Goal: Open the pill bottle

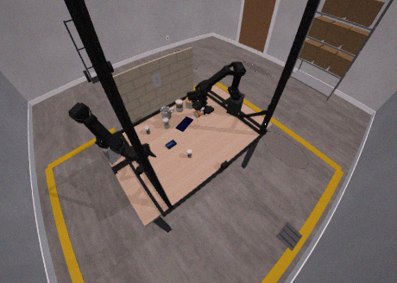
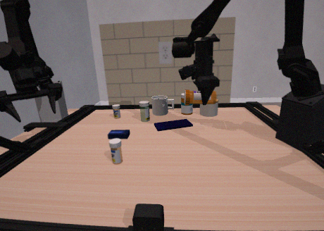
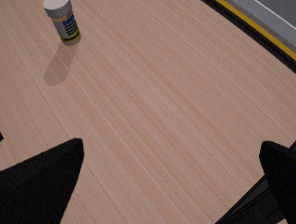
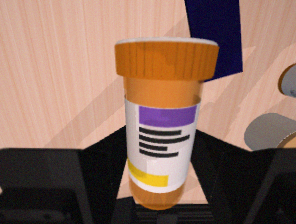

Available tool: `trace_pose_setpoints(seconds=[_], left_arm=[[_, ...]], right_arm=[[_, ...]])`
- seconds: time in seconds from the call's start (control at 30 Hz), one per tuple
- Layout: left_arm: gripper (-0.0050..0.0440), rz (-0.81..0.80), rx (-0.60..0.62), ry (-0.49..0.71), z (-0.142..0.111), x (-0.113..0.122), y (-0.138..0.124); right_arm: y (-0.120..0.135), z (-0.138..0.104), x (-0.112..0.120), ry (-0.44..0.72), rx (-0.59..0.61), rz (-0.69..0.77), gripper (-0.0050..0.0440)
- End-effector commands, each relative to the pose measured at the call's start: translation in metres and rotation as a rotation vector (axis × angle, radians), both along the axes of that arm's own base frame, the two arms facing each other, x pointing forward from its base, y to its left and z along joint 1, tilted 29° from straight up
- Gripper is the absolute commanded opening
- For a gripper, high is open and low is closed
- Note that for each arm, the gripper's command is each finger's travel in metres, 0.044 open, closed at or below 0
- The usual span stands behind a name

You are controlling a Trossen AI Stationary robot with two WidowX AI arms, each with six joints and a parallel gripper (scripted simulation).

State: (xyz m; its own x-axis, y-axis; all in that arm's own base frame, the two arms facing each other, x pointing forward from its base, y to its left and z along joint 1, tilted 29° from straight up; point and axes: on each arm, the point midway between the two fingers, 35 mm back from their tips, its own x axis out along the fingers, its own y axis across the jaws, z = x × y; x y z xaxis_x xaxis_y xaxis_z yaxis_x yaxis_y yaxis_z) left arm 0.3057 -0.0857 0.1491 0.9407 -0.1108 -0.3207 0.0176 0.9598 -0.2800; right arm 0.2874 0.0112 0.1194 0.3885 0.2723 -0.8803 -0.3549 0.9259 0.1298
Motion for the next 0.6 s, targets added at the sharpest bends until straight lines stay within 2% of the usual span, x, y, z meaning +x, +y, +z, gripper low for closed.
trace_pose_setpoints(seconds=[0.0, 0.03, 0.1, 0.23, 0.57], left_arm=[[0.0440, 0.108, -0.022, -0.053, 0.019, 0.038, 0.020], [0.0440, 0.136, -0.027, -0.067, 0.022, 0.048, 0.026], [0.0440, 0.136, -0.027, -0.067, 0.022, 0.048, 0.026], [0.0440, 0.249, -0.042, -0.123, 0.032, 0.087, 0.056], [0.0440, 0.530, -0.063, -0.270, 0.031, 0.169, 0.159]], right_arm=[[0.000, 0.002, 0.000, -0.008, 0.003, -0.004, 0.0000], [0.000, 0.002, 0.000, -0.008, 0.003, -0.004, 0.0000], [0.000, 0.002, 0.000, -0.008, 0.003, -0.004, 0.0000], [0.000, 0.002, 0.000, -0.008, 0.003, -0.004, 0.0000], [0.000, 0.002, 0.000, -0.008, 0.003, -0.004, 0.0000]])
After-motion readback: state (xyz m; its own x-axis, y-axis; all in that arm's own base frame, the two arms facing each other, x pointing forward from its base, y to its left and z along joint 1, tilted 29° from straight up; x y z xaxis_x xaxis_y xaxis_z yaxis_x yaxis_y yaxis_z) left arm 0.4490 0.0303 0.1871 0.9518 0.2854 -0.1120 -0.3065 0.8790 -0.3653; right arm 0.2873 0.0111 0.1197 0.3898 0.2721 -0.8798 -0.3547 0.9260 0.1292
